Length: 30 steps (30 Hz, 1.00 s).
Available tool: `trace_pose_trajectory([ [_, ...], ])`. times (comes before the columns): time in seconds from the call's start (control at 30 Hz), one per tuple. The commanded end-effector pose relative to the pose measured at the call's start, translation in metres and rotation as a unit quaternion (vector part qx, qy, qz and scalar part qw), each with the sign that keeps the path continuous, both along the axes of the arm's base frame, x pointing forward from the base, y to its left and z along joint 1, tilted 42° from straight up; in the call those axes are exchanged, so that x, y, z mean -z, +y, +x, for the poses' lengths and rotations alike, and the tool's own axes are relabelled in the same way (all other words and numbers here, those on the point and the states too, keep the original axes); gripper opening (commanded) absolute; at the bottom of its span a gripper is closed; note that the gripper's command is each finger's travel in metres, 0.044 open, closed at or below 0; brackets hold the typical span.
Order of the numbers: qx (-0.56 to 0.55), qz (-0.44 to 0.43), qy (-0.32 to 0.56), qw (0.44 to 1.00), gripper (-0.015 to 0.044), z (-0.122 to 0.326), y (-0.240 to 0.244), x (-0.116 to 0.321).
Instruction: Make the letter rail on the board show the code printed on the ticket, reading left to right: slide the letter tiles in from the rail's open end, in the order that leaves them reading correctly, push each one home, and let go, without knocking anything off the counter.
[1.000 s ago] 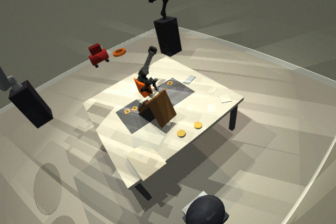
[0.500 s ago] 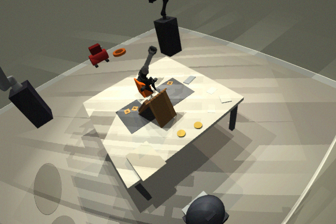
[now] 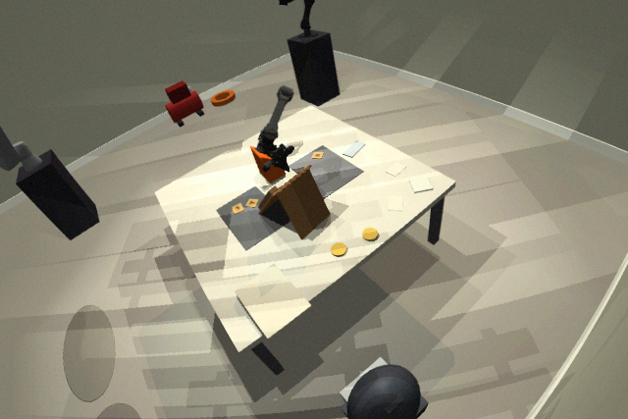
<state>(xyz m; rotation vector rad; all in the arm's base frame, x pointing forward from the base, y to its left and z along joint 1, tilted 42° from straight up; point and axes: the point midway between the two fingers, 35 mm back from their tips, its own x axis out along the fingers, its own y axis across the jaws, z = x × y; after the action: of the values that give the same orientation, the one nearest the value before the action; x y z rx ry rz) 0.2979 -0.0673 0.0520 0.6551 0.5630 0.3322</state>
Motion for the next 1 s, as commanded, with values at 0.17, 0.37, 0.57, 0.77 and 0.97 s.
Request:
trace_pose_trajectory([
  [0.17, -0.048, -0.029, 0.088, 0.995, 0.0000, 0.020, -0.004, 0.006],
  [0.37, -0.134, -0.047, 0.179, 0.974, 0.0000, 0.028, 0.007, -0.007],
  [0.57, -0.216, -0.043, 0.243, 0.945, 0.0000, 0.024, 0.025, -0.033],
  [0.77, -0.223, -0.043, 0.247, 0.942, 0.0000, 0.023, 0.026, -0.035],
  [0.97, -0.223, -0.043, 0.247, 0.942, 0.0000, 0.023, 0.026, -0.035],
])
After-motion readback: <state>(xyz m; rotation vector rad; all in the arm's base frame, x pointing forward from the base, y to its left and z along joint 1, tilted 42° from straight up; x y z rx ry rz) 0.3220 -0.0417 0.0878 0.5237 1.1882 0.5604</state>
